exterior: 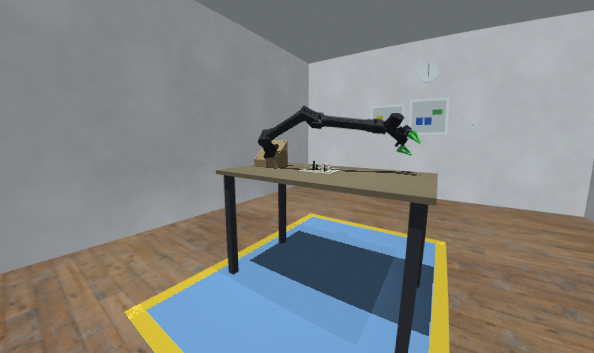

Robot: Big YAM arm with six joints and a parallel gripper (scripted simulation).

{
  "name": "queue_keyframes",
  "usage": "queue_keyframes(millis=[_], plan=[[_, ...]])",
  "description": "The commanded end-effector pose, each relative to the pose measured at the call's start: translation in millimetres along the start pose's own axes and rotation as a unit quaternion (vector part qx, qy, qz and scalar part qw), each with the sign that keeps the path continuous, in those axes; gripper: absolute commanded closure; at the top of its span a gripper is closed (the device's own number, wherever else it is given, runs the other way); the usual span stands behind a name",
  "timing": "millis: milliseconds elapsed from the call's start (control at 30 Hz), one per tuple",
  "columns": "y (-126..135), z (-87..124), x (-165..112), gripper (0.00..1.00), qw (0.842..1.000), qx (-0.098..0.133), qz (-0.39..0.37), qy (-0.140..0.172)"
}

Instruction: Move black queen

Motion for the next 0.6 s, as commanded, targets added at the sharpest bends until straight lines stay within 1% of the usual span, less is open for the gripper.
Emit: queue_keyframes(millis=[0,533,567], plan=[[-10,7,5,0.00,1.000,-0.006,-0.004,-0.004],[-10,7,5,0.00,1.000,-0.006,-0.004,-0.004],[-34,16,10,0.00,1.000,-0.022,-0.020,-0.011]])
Point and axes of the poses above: the point where the finger pads meet when closed, its own z axis back along the fingers, its own y axis across the jaws, x = y × z, the point moved 3 cm from there along z, back along the fingers, and after that the axes turned 6 degrees about -z, right-handed, at the moved point
